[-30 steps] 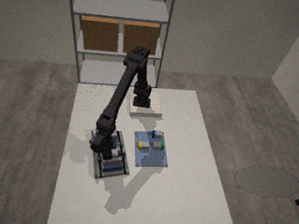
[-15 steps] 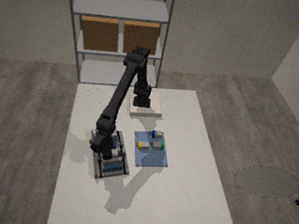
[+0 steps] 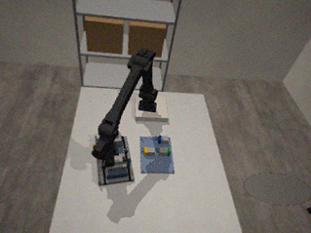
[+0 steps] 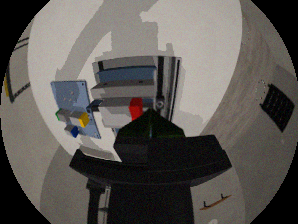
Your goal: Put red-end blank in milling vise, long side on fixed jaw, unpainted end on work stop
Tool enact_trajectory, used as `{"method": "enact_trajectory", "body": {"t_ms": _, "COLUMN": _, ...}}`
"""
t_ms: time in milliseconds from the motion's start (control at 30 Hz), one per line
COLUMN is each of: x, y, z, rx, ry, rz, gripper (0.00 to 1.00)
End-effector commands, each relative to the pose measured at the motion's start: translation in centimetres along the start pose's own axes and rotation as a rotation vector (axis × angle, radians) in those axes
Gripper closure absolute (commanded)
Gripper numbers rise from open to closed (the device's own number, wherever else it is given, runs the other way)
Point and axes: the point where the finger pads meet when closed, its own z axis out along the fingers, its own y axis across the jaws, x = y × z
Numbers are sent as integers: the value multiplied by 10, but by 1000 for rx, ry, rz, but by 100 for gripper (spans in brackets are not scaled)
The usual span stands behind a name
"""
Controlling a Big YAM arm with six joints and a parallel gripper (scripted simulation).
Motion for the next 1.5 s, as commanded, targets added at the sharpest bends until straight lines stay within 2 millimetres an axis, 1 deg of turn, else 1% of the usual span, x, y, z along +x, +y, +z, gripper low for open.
{"method": "enact_trajectory", "body": {"t_ms": 0, "x": -10, "y": -3, "z": -20, "rx": 15, "ry": -27, "rz": -23, "gripper": 100}}
{"method": "enact_trajectory", "body": {"t_ms": 67, "x": -15, "y": -12, "z": -21, "rx": 21, "ry": -36, "rz": -17, "gripper": 100}}
{"method": "enact_trajectory", "body": {"t_ms": 133, "x": -13, "y": -16, "z": -16, "rx": 16, "ry": -28, "rz": -11, "gripper": 100}}
{"method": "enact_trajectory", "body": {"t_ms": 233, "x": -7, "y": -12, "z": -10, "rx": 6, "ry": -13, "rz": -11, "gripper": 100}}
{"method": "enact_trajectory", "body": {"t_ms": 333, "x": -9, "y": -13, "z": -14, "rx": 11, "ry": -21, "rz": -14, "gripper": 100}}
{"method": "enact_trajectory", "body": {"t_ms": 533, "x": -10, "y": -13, "z": -17, "rx": 14, "ry": -25, "rz": -14, "gripper": 100}}
{"method": "enact_trajectory", "body": {"t_ms": 600, "x": -13, "y": -15, "z": -22, "rx": 21, "ry": -35, "rz": -14, "gripper": 100}}
{"method": "enact_trajectory", "body": {"t_ms": 733, "x": -15, "y": -16, "z": -39, "rx": 37, "ry": -57, "rz": -13, "gripper": 100}}
{"method": "enact_trajectory", "body": {"t_ms": 833, "x": -15, "y": -16, "z": -45, "rx": 38, "ry": -59, "rz": -13, "gripper": 100}}
{"method": "enact_trajectory", "body": {"t_ms": 933, "x": -15, "y": -15, "z": -46, "rx": 33, "ry": -53, "rz": -13, "gripper": 100}}
{"method": "enact_trajectory", "body": {"t_ms": 1033, "x": -15, "y": -15, "z": -57, "rx": 38, "ry": -60, "rz": -13, "gripper": 100}}
{"method": "enact_trajectory", "body": {"t_ms": 1100, "x": -15, "y": -15, "z": -57, "rx": 38, "ry": -60, "rz": -13, "gripper": 100}}
{"method": "enact_trajectory", "body": {"t_ms": 1133, "x": -14, "y": -14, "z": -36, "rx": 13, "ry": -24, "rz": -14, "gripper": 100}}
{"method": "enact_trajectory", "body": {"t_ms": 1233, "x": -15, "y": -14, "z": -68, "rx": 38, "ry": -60, "rz": -13, "gripper": 100}}
{"method": "enact_trajectory", "body": {"t_ms": 1367, "x": -14, "y": -13, "z": -78, "rx": 38, "ry": -61, "rz": -13, "gripper": 100}}
{"method": "enact_trajectory", "body": {"t_ms": 1467, "x": -15, "y": -13, "z": -78, "rx": 31, "ry": -50, "rz": -14, "gripper": 100}}
